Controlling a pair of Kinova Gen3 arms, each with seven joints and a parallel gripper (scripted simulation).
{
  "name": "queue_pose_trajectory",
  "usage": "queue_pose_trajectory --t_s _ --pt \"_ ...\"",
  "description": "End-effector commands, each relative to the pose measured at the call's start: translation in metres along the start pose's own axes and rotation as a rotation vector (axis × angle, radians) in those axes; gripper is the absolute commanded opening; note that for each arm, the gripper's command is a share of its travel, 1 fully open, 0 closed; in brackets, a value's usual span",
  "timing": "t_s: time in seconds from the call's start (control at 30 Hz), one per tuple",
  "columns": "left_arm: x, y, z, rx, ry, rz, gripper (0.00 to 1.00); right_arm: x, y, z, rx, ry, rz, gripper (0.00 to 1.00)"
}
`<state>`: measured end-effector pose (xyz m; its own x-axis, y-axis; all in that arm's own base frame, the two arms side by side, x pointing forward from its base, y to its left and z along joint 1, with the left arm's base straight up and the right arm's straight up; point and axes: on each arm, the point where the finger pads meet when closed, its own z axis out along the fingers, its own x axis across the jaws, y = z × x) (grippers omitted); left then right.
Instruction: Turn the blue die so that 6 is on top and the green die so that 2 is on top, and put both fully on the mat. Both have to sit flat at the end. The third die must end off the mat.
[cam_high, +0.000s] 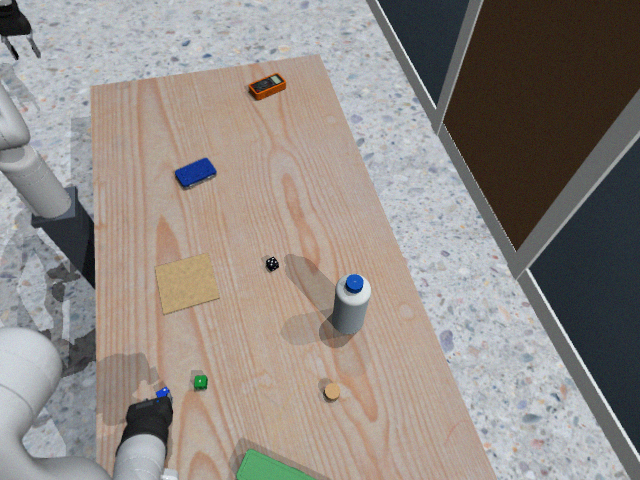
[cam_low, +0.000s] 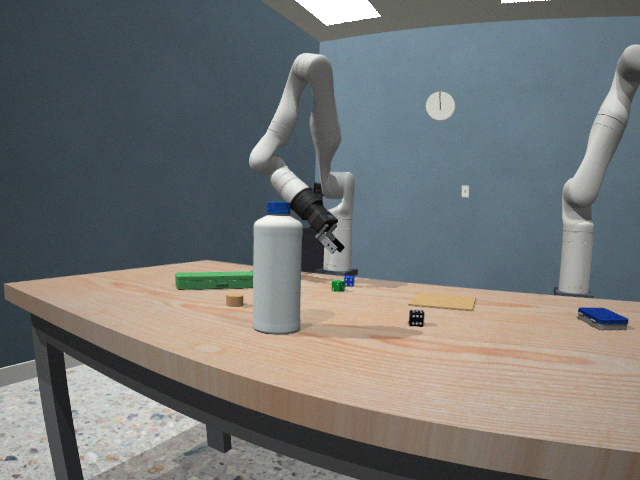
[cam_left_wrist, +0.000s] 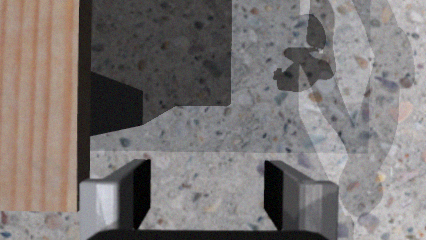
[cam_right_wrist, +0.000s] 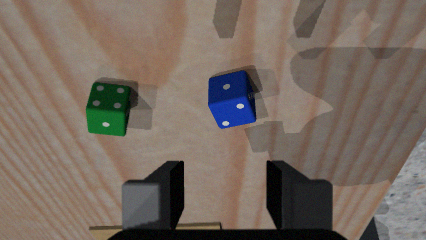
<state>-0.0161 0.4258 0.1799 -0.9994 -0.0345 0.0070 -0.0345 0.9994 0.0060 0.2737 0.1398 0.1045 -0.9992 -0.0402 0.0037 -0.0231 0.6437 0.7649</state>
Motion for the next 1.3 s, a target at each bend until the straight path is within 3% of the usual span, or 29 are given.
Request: queue_pose_trajectory --t_s 0.0,0.2,0.27,0.77,0.83,1.27 --pt "-0.002 -0.001 0.0 0.006 -0.007 0.002 1.0 0.001 0.014 0.004 0.066 0.008 -0.025 0.79" --pt "-0.002 -0.001 0.0 0.006 -0.007 0.002 1.0 0.002 0.019 0.007 0.175 0.022 -0.026 0.79" --pt "-0.002 -0.001 0.0 0.006 -0.007 0.002 1.0 0.002 0.019 0.007 0.175 0.022 -0.026 0.79" --pt "-0.002 -0.001 0.0 0.006 -0.007 0.002 1.0 0.003 0.032 0.011 0.437 0.021 -0.028 0.79" --pt "-0.002 -0.001 0.0 0.006 -0.007 0.002 1.0 0.003 0.032 0.011 0.437 0.021 -0.028 0.79" --pt "-0.002 -0.001 0.0 0.006 -0.007 0.002 1.0 0.002 0.044 0.014 0.62 0.018 -0.03 0.79"
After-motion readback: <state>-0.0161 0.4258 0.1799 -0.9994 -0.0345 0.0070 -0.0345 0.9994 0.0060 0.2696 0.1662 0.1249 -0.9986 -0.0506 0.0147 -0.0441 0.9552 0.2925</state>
